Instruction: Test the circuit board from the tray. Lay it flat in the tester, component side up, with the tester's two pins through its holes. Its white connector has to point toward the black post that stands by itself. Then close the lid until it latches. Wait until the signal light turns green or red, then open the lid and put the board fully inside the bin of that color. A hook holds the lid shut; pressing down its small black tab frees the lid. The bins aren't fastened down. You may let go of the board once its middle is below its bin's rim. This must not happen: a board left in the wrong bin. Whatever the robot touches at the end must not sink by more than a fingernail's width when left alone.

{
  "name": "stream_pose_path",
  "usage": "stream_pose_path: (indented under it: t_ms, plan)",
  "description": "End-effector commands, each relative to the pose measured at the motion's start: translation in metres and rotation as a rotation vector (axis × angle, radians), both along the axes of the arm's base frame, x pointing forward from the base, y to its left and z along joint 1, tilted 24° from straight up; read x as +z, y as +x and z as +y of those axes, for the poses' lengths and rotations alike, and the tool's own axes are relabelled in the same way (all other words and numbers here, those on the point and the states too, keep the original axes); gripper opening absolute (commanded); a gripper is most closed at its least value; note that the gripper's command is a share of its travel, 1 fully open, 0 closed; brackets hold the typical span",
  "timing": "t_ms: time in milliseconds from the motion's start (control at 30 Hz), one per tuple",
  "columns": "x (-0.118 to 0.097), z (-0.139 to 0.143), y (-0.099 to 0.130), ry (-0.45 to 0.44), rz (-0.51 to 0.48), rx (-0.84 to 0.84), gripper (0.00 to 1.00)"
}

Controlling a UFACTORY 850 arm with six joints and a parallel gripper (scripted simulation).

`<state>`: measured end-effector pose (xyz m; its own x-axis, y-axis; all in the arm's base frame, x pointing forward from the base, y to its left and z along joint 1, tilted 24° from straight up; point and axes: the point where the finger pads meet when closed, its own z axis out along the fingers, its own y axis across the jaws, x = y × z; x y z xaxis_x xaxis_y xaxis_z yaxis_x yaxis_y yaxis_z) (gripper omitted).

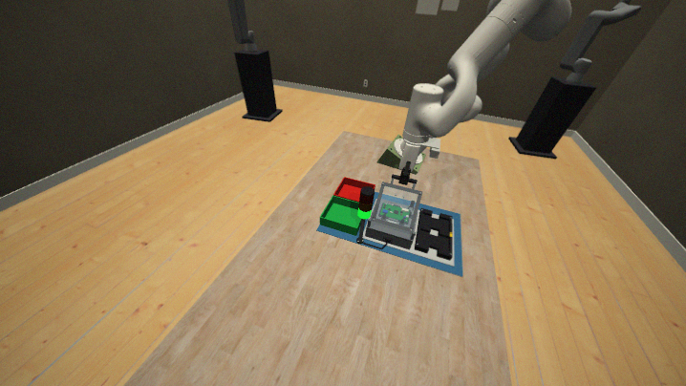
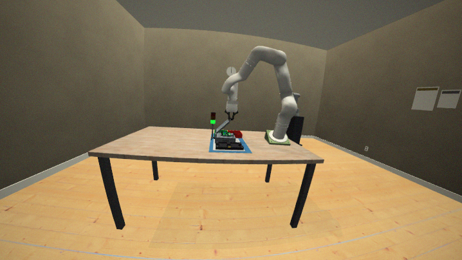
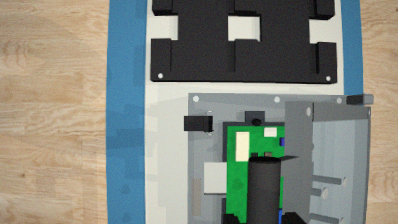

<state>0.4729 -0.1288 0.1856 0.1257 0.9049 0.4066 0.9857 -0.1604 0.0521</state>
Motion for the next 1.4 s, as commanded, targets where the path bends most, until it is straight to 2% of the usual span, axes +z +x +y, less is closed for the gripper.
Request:
stream_pose_path:
  t_ms: [0,1067,1100,1367]
  plan:
    - [0.0007,-0.0005,0.0006,-0.001,-0.002,0.000,0.28]
    - [-0.0020,0.0007,0.0007,-0.001,-0.002,0.000,0.28]
    - [-0.0020,0.0007,0.0007,-0.001,-0.002,0.000,0.00]
    - [-0.0020,0.0007,0.0007,-0.001,-0.002,0.000,0.00]
